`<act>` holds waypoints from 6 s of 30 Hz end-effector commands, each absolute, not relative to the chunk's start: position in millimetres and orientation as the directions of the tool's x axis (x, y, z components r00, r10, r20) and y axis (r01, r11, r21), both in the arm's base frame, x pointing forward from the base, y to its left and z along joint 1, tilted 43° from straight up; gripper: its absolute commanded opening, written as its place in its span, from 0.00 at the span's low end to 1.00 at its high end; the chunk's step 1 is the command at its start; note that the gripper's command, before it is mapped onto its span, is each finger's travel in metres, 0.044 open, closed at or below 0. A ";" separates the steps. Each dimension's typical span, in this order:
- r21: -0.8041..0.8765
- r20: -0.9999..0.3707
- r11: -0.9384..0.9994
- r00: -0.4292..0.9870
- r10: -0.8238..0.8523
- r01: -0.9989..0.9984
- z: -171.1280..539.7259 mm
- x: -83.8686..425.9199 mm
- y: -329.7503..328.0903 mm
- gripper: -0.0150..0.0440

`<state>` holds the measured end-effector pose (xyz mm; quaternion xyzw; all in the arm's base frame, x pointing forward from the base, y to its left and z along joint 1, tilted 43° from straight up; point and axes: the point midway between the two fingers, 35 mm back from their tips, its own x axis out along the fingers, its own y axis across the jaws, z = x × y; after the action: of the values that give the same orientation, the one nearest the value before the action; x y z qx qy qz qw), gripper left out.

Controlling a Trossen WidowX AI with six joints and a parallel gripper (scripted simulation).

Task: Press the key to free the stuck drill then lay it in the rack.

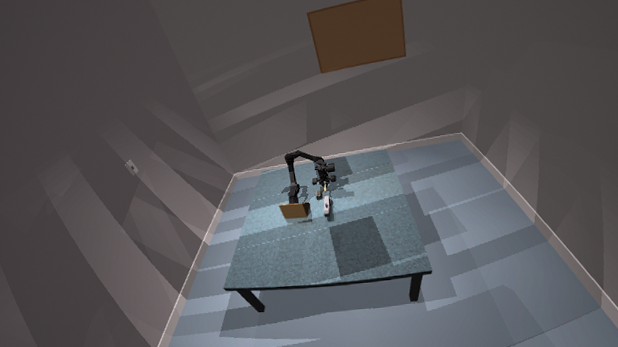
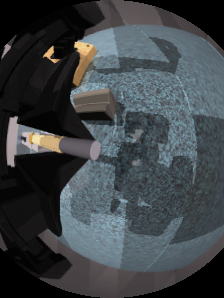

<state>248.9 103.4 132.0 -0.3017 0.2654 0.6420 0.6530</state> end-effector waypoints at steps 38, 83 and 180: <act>-0.058 -0.731 -0.007 0.038 0.681 -0.998 138.9 222.4 105.7 0.25; -0.057 -0.730 -0.007 0.037 0.682 -0.998 122.0 181.2 132.1 0.25; -0.057 -0.729 -0.007 0.037 0.683 -0.998 98.3 182.1 149.1 0.25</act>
<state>182.7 152.7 105.6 -0.2933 0.2523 0.6462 0.6578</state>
